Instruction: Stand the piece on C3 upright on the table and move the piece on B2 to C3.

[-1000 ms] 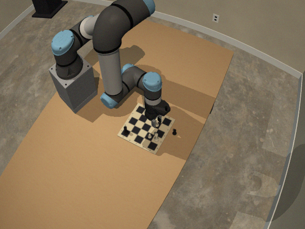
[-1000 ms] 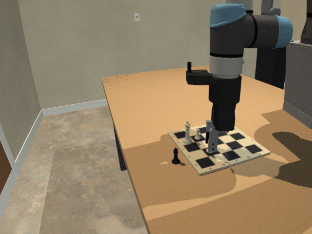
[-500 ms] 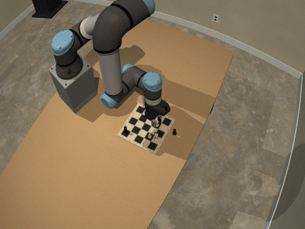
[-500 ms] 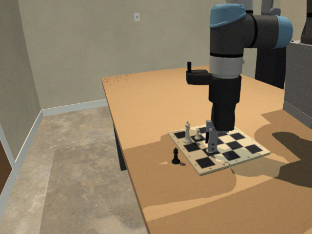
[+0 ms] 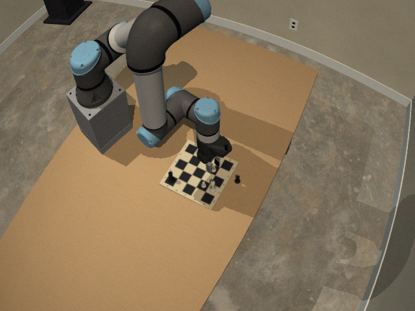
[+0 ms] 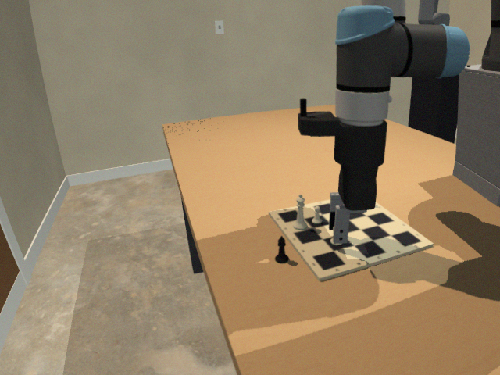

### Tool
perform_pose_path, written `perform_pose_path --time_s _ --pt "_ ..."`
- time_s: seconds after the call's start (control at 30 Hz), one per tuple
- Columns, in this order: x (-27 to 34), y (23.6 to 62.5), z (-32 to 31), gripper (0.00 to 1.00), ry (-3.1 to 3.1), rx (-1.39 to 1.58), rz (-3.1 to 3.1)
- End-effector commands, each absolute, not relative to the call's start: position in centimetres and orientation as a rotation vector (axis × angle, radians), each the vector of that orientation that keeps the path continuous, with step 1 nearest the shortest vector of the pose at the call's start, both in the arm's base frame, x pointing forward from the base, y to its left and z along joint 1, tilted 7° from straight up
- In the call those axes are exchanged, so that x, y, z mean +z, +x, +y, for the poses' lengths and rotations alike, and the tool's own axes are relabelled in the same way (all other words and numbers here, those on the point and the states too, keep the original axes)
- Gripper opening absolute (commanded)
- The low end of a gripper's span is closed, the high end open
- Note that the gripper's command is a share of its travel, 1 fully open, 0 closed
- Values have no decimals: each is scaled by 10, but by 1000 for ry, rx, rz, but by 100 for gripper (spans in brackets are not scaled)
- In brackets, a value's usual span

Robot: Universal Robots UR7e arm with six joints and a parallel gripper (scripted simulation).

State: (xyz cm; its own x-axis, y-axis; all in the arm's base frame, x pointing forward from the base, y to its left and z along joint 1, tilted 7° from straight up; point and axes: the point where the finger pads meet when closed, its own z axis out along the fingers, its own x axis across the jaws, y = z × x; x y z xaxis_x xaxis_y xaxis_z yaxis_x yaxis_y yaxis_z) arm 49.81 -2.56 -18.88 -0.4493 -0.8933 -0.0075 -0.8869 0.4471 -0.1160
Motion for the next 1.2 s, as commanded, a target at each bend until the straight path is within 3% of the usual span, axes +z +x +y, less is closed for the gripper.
perform_pose_path --time_s 0.0,0.03,0.07,1.17 --pt "-189 499 -26 73 -1609 -148 2613" --pt "-189 499 -26 73 -1609 -148 2613" --pt "-189 499 -26 0 -1609 -148 2613" --pt "-189 499 -26 0 -1609 -148 2613"
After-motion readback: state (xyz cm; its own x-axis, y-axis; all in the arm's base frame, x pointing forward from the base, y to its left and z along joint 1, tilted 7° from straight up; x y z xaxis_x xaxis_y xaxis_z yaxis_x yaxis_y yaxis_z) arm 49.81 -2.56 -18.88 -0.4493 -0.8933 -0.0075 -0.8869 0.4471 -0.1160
